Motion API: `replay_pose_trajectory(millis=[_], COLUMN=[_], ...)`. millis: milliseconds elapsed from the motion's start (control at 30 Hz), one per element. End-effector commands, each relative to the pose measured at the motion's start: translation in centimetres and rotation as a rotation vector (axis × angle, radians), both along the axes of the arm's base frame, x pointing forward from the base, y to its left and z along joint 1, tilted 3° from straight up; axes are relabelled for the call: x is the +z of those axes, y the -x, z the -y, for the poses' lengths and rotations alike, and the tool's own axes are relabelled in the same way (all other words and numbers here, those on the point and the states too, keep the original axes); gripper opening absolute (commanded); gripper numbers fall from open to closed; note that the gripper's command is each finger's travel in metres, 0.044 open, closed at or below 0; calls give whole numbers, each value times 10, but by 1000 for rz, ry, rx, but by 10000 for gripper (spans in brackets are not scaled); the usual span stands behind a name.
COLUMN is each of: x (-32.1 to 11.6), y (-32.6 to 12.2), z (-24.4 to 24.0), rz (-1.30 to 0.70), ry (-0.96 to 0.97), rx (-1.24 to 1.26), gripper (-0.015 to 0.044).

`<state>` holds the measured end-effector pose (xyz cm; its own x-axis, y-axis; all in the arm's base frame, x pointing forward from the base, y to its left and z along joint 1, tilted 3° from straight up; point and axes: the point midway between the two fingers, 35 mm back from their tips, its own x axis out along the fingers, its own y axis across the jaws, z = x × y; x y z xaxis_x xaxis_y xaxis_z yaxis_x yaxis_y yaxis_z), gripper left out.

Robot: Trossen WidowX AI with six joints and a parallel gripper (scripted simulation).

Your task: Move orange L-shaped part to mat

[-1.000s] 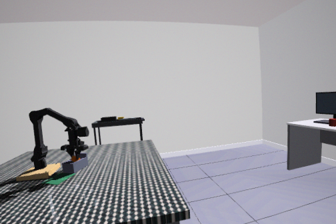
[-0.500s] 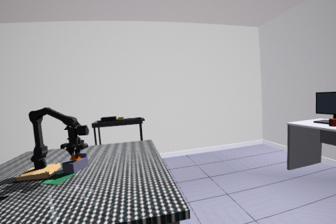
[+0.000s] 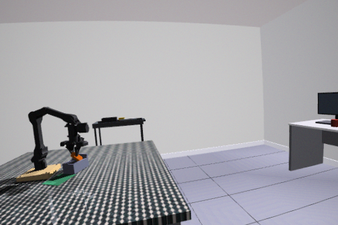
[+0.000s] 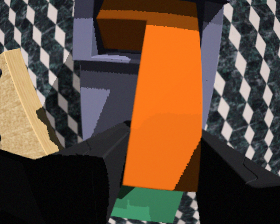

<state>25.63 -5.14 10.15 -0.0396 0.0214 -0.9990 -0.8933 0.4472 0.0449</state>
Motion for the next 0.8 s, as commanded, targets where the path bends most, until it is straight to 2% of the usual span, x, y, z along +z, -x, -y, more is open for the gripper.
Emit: replay_pose_trajectory(millis=[0, 767], x=[8, 44], y=[-2, -3], z=[-1, 0], rz=[12, 12], ry=[-7, -7], rx=[3, 3], gripper=[0, 0])
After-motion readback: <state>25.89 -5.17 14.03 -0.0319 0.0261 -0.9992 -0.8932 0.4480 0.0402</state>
